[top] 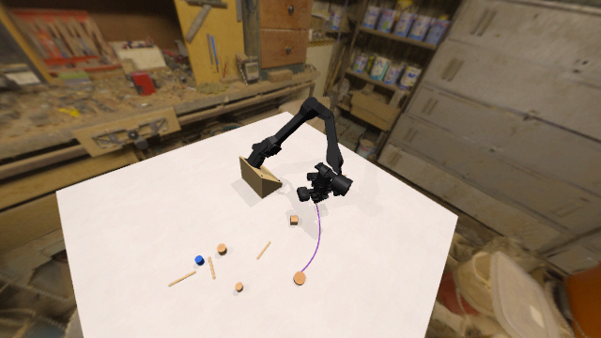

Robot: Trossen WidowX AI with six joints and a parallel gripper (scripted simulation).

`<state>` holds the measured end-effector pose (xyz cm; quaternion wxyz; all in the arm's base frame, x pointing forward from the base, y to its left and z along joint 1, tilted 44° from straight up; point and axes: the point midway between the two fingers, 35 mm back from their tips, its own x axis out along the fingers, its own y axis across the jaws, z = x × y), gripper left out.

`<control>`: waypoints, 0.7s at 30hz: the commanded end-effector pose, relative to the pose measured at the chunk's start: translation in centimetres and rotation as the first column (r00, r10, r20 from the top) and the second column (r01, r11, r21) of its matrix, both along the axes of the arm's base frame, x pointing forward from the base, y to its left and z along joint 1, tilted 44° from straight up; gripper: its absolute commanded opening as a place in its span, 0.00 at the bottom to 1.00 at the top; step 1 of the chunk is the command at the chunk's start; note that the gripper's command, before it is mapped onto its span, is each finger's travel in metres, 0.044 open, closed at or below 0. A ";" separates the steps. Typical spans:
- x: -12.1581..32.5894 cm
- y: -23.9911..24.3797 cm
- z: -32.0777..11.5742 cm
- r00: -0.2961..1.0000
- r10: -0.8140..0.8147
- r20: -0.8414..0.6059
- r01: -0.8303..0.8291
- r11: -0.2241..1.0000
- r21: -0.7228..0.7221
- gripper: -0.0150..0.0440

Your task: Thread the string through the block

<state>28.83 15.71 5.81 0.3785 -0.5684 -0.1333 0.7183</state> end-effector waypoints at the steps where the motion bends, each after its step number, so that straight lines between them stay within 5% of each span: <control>1: 0.3 -0.4 0.8 1.000 0.001 0.013 -0.001 1.000 0.006 0.25; 21: 0.3 -2.2 2.6 1.000 0.001 0.013 -0.001 1.000 0.007 0.25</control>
